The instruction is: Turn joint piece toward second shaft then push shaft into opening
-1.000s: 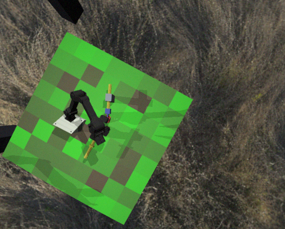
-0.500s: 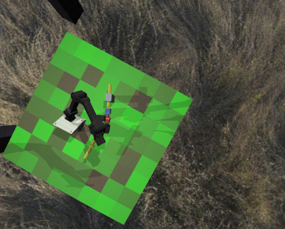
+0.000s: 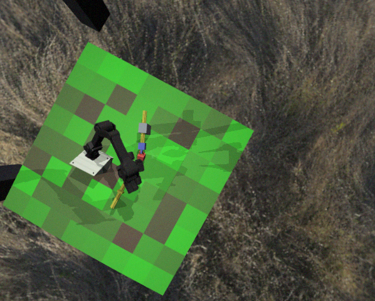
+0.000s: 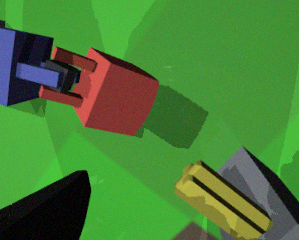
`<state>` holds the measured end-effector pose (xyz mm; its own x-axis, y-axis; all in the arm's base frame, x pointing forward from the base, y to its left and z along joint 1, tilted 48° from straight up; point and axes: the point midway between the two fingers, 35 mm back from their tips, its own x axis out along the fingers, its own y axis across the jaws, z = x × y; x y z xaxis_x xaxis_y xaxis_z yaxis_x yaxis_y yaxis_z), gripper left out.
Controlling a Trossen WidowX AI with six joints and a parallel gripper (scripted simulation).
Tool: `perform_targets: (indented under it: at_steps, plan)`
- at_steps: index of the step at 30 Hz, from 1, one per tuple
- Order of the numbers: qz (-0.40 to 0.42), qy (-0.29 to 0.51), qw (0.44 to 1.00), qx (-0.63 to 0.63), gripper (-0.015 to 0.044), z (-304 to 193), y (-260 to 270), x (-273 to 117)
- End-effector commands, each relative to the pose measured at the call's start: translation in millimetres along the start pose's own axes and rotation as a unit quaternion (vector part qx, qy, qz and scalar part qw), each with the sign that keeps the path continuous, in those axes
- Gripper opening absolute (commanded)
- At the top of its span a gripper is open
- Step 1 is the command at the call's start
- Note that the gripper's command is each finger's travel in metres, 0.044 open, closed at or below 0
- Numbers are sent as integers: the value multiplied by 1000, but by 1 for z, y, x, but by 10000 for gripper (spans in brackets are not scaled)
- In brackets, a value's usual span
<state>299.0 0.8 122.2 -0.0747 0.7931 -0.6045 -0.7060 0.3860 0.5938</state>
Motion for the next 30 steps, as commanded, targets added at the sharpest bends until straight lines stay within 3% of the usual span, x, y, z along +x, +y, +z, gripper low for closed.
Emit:
perform_targets:
  at_steps: [1, 15, 30]
  plan:
    - [10, -6, 998, -59, 440, -1, 0, 4]
    - [26, -27, 969, -246, 440, -2, -2, 13]
    - [32, -56, 898, -435, 440, -4, -4, 22]
